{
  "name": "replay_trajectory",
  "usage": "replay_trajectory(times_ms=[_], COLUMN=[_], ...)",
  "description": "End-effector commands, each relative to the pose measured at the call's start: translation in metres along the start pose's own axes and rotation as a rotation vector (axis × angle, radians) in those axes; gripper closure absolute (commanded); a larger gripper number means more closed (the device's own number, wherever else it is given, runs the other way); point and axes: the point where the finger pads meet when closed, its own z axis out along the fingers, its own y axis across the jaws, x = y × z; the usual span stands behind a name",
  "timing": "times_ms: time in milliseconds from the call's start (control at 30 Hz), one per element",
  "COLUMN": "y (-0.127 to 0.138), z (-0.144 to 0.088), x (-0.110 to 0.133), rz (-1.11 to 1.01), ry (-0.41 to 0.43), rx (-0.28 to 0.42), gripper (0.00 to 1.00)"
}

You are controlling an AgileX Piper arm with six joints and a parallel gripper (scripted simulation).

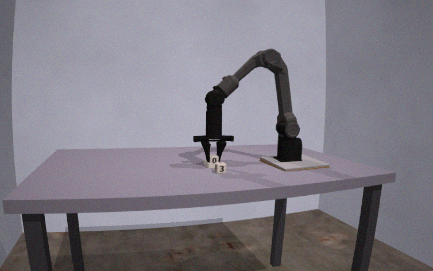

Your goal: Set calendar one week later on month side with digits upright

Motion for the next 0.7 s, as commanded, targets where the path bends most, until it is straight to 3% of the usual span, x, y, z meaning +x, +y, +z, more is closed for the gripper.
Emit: replay_trajectory(times_ms=[0, 333, 500, 567, 667], y=[0.001, -0.001, -0.001, -0.001, 0.000], z=[0.000, -0.008, -0.036, -0.036, -0.059], x=[-0.001, -0.001, 0.000, 0.000, 0.000], rz=[-0.001, -0.001, 0.000, 0.000, 0.000], ry=[-0.001, -0.001, 0.000, 0.000, 0.000], rx=[-0.002, 0.004, 0.004, 0.004, 0.004], gripper=[0.63, 0.63, 0.63, 0.63, 0.63])
